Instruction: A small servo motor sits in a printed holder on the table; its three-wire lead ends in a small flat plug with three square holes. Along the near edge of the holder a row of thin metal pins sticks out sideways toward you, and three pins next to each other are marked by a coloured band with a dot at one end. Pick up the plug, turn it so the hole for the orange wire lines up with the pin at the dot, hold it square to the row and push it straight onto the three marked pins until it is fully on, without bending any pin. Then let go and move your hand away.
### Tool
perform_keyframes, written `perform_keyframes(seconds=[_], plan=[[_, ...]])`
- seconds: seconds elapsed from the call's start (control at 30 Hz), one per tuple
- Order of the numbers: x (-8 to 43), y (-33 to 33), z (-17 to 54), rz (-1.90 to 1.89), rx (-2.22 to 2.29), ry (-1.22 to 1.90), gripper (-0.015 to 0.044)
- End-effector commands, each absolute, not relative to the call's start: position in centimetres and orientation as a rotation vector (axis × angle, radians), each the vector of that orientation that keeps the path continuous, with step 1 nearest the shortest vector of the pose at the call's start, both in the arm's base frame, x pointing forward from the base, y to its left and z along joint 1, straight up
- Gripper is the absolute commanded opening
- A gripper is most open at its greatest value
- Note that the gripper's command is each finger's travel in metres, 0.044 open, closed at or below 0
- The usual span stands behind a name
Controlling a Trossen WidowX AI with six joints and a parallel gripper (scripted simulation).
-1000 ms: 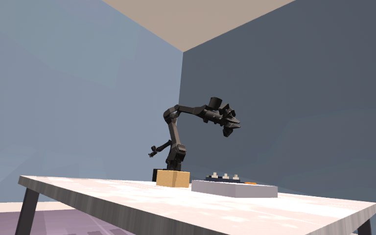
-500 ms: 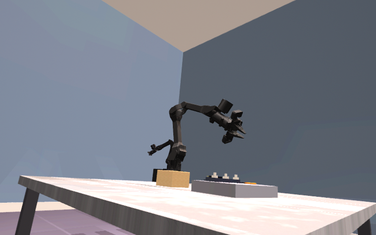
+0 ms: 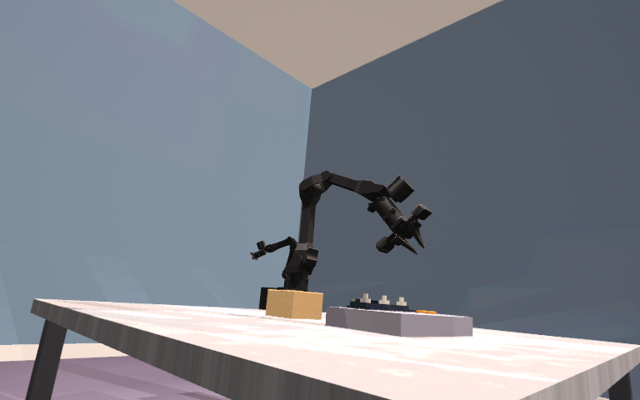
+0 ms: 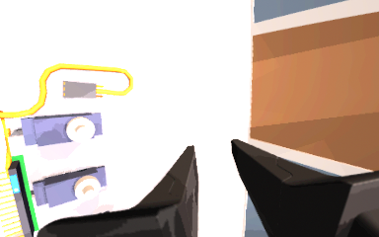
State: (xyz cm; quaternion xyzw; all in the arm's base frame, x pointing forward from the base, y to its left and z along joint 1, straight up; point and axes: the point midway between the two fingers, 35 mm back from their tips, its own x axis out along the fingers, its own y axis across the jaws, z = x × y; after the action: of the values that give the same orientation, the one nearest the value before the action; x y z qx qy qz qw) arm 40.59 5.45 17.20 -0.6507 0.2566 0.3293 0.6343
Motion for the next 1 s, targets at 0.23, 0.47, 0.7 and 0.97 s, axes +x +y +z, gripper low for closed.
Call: perform_keyframes(seconds=[0.23, 0.47, 0.7, 0.97], plan=[[41.0, 6.8, 14.1, 1.045, -1.725, 0.584, 0.0115], [40.9, 7.5, 11.9, 1.257, -1.86, 0.557, 0.0115], [40.6, 8.2, 9.8, 1.486, -1.974, 0.499, 0.0115], [40.0, 8.9, 7.5, 1.762, -2.072, 0.391, 0.0115]])
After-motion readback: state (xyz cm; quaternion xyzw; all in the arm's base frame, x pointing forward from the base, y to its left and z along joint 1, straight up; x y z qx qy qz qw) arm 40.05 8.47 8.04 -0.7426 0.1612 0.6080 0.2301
